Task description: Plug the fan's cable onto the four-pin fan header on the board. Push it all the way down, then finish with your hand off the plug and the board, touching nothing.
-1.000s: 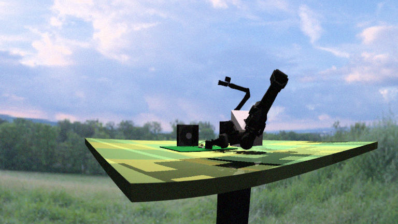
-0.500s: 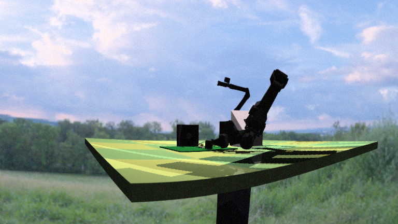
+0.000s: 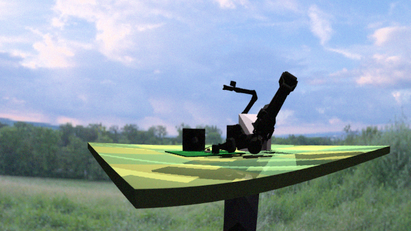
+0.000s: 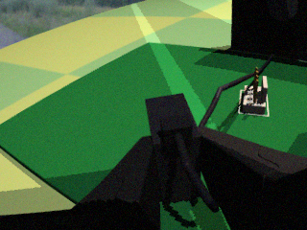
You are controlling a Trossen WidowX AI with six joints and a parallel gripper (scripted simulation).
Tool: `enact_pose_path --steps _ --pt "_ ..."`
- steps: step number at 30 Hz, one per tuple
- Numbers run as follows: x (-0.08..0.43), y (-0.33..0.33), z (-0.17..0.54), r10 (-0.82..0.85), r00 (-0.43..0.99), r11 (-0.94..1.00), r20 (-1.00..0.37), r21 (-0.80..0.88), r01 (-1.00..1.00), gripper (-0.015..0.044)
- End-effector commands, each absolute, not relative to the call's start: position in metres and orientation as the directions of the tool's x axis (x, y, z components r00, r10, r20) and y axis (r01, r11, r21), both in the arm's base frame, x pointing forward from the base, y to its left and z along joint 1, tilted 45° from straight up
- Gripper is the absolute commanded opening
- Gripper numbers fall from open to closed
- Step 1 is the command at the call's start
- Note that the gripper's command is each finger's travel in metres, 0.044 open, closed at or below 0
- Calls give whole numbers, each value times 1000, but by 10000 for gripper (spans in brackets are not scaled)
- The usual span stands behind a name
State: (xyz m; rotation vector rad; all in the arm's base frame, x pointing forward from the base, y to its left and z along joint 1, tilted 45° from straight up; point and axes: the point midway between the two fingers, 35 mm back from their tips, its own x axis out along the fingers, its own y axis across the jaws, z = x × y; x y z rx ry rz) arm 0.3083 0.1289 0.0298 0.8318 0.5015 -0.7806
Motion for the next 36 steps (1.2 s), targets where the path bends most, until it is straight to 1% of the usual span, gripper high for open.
enact_pose_path --steps 1,14,19,20,36 --pt "308 129 30 -411 622 430 -666 460 777 0" --pt "308 129 30 -411 622 430 -666 460 777 0" --pt "308 129 30 -411 622 429 -666 461 777 131" --pt "308 129 30 -411 622 429 -666 461 777 140" --pt "308 129 30 -411 622 429 -666 461 777 140"
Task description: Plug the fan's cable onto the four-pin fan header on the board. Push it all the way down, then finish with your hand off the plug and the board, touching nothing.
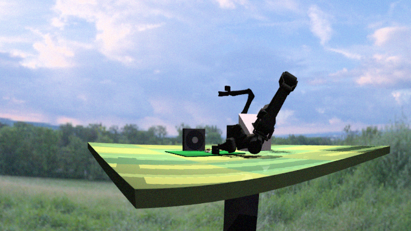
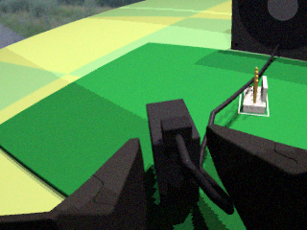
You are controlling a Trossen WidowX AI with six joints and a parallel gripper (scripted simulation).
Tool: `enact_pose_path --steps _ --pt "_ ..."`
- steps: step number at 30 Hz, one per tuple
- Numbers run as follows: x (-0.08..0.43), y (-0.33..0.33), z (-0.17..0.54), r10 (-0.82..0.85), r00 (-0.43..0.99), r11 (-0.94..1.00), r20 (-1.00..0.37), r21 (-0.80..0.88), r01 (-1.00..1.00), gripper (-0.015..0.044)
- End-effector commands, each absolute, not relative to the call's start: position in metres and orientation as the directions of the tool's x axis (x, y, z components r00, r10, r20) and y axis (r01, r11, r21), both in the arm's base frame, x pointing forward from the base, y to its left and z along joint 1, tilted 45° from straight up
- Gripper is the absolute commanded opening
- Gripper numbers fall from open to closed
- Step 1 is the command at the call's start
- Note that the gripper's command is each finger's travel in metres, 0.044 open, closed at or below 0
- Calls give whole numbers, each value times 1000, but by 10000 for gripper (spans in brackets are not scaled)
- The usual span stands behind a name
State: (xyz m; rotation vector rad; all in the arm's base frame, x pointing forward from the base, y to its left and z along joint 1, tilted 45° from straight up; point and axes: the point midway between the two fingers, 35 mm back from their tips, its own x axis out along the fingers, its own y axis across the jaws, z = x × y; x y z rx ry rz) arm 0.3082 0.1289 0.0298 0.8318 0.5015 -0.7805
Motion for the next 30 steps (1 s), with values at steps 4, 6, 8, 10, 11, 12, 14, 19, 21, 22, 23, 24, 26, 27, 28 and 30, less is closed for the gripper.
enact_pose_path --steps 4,6,8,10,11,12,14,19,21,22,23,24,26,27,28,30 --pt "308 129 30 -411 622 429 -666 461 777 140" --pt "308 129 30 -411 622 429 -666 461 777 140" --pt "308 129 30 -411 622 429 -666 461 777 140" --pt "307 129 31 -411 622 429 -666 461 777 140" --pt "306 130 33 -410 622 429 -667 461 777 140" --pt "305 131 36 -410 622 429 -667 461 777 140" --pt "302 132 41 -410 621 428 -668 461 777 140" --pt "294 135 54 -409 620 428 -669 460 778 140" --pt "291 136 59 -409 620 427 -670 460 778 140" --pt "290 137 61 -408 620 427 -670 460 778 140" --pt "288 137 64 -408 620 427 -670 460 778 140" --pt "286 137 67 -408 620 427 -670 460 778 140" --pt "283 138 72 -408 620 427 -670 460 779 140" --pt "281 138 74 -408 620 427 -670 460 779 140" --pt "279 138 77 -408 620 427 -670 460 779 140" --pt "276 139 82 -408 620 427 -670 460 778 140"
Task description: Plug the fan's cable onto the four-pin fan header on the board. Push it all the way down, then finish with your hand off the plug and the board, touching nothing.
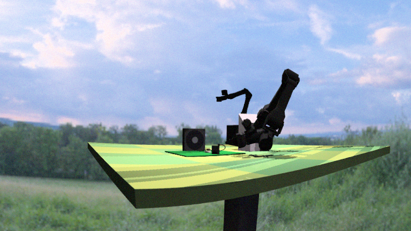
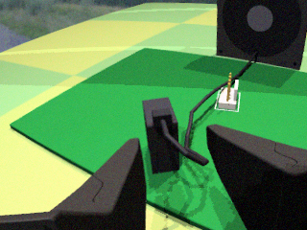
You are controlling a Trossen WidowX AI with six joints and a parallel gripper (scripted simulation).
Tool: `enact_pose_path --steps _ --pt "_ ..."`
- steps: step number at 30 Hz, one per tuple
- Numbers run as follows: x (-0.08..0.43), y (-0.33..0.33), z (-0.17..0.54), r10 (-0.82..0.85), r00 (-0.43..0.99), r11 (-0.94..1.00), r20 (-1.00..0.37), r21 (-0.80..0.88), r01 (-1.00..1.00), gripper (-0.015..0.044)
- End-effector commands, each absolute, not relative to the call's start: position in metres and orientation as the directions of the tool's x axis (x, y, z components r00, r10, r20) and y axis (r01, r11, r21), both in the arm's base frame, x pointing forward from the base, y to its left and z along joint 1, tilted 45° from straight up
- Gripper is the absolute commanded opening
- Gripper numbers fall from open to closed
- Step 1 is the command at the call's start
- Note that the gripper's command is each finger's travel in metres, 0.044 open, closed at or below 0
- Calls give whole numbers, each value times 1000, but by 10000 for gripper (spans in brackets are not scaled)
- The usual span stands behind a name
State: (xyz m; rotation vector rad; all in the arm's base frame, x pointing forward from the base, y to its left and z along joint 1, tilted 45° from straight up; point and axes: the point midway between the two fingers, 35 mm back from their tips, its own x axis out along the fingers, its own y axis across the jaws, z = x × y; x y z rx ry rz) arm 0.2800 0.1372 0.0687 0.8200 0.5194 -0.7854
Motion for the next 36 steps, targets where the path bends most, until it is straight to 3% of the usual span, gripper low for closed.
enact_pose_path --steps 1,17,28,36 --pt "274 139 85 -408 620 427 -670 460 778 140" --pt "249 137 121 -408 622 427 -668 463 777 140" --pt "250 121 104 -382 468 448 -797 283 848 429" --pt "248 111 93 -327 335 471 -883 155 868 440"
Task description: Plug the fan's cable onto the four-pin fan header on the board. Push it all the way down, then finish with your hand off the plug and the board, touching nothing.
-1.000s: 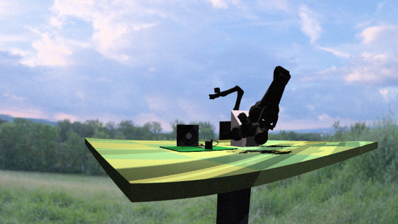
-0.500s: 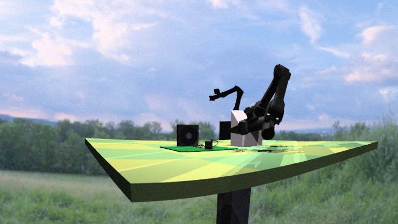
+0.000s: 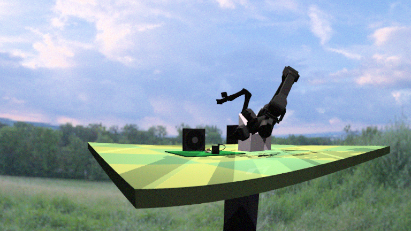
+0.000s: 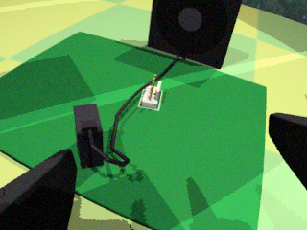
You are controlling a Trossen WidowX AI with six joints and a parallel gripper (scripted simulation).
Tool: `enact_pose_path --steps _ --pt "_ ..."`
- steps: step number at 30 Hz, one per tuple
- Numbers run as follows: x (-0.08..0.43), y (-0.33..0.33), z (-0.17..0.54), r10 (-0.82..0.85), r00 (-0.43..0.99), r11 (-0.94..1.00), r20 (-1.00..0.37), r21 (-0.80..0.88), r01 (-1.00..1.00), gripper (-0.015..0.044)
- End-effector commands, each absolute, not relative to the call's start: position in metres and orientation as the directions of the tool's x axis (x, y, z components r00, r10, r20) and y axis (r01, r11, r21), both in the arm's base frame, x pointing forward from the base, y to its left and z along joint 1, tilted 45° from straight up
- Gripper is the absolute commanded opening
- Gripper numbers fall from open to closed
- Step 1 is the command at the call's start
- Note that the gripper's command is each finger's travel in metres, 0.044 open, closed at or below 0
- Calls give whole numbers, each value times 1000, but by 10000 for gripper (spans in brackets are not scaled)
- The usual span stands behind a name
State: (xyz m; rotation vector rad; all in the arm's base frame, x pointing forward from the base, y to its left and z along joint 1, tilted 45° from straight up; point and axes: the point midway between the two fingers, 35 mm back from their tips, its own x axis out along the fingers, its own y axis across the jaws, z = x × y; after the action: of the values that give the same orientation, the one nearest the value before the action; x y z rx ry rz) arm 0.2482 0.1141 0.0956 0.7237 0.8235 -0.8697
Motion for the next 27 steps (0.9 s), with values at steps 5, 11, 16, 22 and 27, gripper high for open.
enact_pose_path --steps 5,11,16,22,27 --pt "247 106 88 -277 256 491 -926 93 867 440" --pt "245 101 83 -203 167 519 -965 39 854 440" --pt "244 98 81 -130 101 546 -986 14 838 440" --pt "243 96 81 -32 34 579 -999 10 815 440" --pt "243 94 83 58 -10 604 -998 27 796 440"
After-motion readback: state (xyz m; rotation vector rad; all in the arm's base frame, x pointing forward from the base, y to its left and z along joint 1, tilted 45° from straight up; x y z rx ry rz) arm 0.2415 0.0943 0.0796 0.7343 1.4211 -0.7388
